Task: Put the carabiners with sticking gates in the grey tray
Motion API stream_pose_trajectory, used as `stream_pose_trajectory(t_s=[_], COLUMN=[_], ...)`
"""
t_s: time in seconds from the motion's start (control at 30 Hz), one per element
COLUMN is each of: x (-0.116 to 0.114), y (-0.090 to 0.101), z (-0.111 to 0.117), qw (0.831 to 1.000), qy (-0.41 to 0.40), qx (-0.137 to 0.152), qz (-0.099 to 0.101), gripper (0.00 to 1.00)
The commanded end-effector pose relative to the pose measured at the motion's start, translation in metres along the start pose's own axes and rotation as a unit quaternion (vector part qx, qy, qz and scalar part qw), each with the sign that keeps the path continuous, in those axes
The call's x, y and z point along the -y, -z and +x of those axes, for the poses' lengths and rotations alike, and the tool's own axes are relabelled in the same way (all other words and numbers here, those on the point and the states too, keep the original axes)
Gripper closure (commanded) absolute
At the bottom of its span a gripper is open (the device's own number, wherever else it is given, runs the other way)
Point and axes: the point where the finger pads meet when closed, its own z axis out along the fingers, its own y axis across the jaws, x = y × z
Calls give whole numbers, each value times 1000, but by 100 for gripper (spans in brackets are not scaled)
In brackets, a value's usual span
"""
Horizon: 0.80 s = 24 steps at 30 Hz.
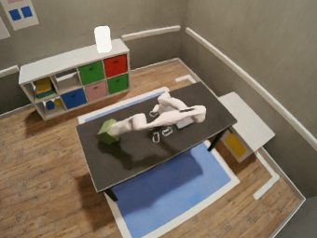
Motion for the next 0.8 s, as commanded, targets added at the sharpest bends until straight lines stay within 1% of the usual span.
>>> stream_pose_trajectory(t_s=[0.0, 0.17, 0.2, 0.73, 0.77], x=[0, 0, 0, 0, 0], y=[0, 0, 0, 0, 1], z=[0, 0, 0, 0, 0], qw=[1000, 1000, 1000, 1000, 1000], qy=[0, 0, 0, 0, 0], qx=[0, 0, 0, 0, 0], qz=[0, 0, -1, -1, -1], gripper=[37, 37, 41, 41, 43])
